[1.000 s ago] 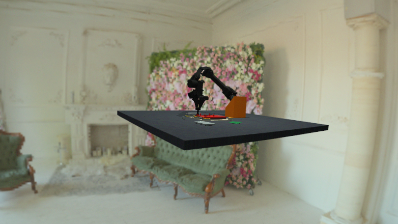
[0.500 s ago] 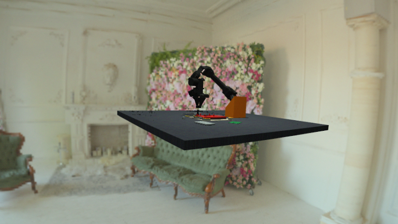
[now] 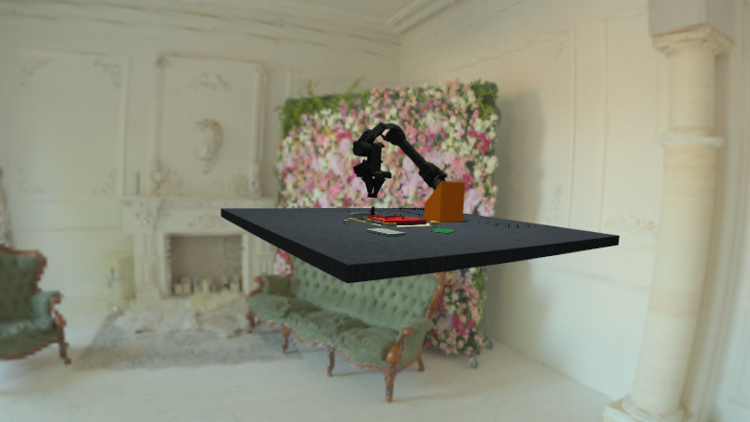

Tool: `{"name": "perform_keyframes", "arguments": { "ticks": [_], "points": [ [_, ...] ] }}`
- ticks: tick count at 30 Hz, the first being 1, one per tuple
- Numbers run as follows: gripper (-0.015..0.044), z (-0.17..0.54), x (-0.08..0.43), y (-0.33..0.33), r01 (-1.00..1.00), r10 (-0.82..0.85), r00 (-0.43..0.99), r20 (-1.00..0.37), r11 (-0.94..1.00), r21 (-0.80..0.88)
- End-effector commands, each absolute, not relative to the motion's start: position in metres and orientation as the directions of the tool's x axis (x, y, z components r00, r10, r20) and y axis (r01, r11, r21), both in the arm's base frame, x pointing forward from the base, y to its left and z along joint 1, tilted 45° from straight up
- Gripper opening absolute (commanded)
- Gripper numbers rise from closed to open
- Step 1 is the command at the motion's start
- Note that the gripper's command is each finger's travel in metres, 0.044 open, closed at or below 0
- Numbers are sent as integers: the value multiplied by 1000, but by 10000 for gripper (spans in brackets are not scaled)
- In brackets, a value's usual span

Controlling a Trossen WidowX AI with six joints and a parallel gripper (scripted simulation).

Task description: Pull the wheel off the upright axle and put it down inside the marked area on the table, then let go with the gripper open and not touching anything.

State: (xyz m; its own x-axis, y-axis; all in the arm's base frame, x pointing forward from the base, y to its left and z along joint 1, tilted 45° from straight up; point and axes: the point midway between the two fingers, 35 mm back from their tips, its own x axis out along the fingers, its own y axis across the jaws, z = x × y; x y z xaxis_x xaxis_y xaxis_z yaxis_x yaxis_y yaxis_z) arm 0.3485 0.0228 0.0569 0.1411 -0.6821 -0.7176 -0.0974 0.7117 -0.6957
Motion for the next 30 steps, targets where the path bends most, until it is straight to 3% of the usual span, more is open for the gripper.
{"name": "perform_keyframes", "arguments": {
  "ticks": [1, 16, 30],
  "points": [
    [0, 68, 341, 10, -103, -686, 138, -714, 707, -699],
    [0, 109, 312, -34, -98, -689, 138, -712, 705, -702],
    [0, 89, 316, -54, -97, -689, 138, -712, 706, -702]
  ]
}}
